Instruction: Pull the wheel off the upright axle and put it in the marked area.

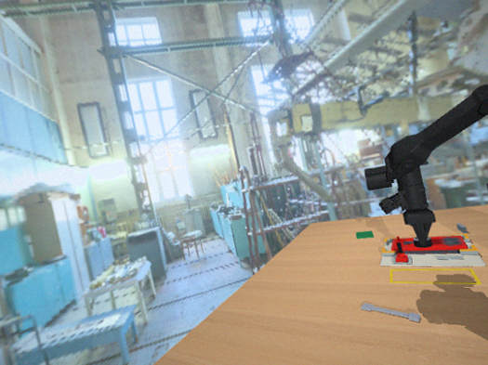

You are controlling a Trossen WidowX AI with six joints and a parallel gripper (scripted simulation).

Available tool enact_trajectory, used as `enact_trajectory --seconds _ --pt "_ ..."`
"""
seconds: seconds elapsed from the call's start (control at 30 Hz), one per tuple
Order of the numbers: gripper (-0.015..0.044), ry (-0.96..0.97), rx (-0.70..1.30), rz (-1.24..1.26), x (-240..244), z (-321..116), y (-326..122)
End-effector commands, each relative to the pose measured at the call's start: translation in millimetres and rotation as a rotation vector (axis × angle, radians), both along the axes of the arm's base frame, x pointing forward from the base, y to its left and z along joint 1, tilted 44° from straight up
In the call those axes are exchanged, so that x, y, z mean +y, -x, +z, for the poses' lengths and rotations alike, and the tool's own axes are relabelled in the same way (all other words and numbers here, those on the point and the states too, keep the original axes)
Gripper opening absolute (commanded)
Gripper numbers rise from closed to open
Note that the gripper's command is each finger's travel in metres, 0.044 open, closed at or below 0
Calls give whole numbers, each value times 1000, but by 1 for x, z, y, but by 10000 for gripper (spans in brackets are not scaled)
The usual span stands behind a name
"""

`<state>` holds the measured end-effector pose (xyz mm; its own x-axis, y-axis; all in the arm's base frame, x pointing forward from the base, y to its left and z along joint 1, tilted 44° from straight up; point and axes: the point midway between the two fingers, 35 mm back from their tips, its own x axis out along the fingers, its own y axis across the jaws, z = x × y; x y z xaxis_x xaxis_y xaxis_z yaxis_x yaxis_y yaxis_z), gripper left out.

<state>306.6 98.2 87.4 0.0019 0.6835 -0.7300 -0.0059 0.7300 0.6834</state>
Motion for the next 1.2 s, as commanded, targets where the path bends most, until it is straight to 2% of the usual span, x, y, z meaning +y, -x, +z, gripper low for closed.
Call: enact_trajectory --seconds 0.0,0.47,0.67,1.03,1.17 --pt "0 -6 10 -2 7 -8 2" --pt "0 -10 11 -2 59 -62 3" --pt "0 -10 11 -2 62 -64 4" --pt "289 -13 4 3 58 -58 1" --pt "300 -8 7 0 35 -35 -1"
